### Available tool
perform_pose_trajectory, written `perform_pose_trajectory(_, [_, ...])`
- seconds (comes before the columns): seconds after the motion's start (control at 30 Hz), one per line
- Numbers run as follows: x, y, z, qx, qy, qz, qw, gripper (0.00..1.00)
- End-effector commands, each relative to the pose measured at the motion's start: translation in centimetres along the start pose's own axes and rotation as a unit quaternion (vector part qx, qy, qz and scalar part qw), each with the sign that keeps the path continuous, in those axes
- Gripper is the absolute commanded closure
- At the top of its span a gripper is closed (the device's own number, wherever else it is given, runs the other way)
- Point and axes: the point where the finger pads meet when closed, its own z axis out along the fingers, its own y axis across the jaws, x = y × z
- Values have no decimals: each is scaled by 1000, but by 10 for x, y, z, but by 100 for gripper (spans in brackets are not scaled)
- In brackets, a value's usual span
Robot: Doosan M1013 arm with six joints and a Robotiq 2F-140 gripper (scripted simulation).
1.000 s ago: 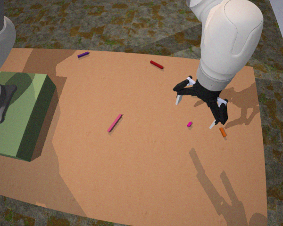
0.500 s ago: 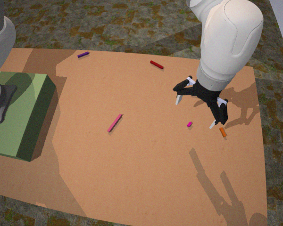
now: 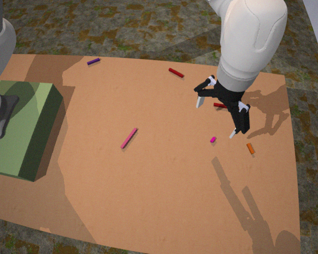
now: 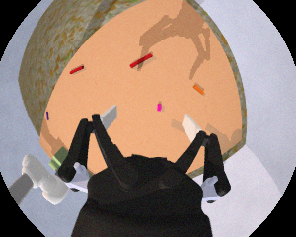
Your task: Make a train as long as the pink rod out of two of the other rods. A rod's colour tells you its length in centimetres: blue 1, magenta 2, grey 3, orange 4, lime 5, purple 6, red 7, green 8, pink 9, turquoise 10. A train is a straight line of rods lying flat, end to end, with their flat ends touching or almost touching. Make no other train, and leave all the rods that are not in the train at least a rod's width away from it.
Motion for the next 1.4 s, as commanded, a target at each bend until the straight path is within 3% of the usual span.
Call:
perform_pose_trajectory(0.0, [21, -35, 1, -3, 1, 84, 996, 0])
perform_pose_trajectory(0.2, [43, -80, 4, -3, 1, 192, 981, 0])
perform_pose_trajectory(0.27, [43, -80, 4, -3, 1, 192, 981, 0])
perform_pose_trajectory(0.43, [62, -128, 8, -3, 1, 302, 953, 0])
perform_pose_trajectory(0.77, [85, -205, 13, -2, 2, 470, 883, 0])
perform_pose_trajectory(0.83, [85, -205, 13, -2, 2, 470, 883, 0])
perform_pose_trajectory(0.9, [90, -230, 15, -2, 2, 520, 854, 0])
perform_pose_trajectory(1.13, [98, -280, 18, -2, 2, 617, 787, 0])
perform_pose_trajectory(1.3, [99, -287, 19, -2, 2, 630, 777, 0])
perform_pose_trajectory(1.33, [99, -287, 19, -2, 2, 630, 777, 77])
perform_pose_trajectory(1.37, [99, -287, 19, -2, 2, 630, 777, 77])
